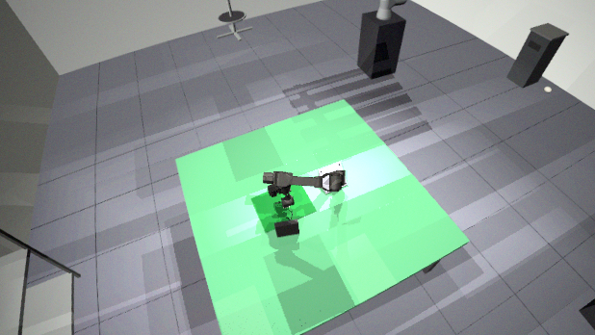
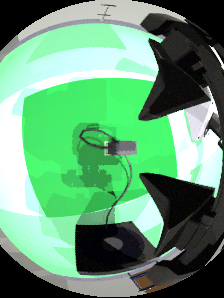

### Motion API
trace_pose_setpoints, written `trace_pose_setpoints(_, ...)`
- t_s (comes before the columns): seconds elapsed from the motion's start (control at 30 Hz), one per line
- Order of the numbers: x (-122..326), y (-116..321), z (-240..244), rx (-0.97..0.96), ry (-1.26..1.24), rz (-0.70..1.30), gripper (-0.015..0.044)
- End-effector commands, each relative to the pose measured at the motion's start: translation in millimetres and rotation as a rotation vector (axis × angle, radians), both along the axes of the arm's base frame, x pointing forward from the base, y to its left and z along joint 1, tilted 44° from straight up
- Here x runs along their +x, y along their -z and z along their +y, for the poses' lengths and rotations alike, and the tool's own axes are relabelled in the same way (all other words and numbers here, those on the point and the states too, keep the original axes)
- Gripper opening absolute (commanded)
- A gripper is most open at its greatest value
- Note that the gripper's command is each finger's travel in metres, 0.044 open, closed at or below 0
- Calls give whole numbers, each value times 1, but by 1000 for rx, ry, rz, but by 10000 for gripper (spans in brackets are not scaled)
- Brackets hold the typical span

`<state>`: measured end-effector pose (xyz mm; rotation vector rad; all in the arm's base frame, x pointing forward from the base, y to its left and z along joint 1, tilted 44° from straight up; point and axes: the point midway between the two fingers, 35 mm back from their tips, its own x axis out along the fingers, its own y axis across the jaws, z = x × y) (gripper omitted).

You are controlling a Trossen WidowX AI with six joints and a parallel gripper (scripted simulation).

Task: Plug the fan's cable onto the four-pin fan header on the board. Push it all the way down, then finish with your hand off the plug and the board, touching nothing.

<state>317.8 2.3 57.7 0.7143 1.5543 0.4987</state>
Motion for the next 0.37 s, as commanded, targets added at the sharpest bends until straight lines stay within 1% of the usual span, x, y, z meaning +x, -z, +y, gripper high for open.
trace_pose_setpoints(0.0,-19,-7,4,-1,-14,12,260)
trace_pose_setpoints(0.23,-106,-28,24,0,-14,17,260)
trace_pose_setpoints(0.33,-115,-28,26,0,-14,18,260)
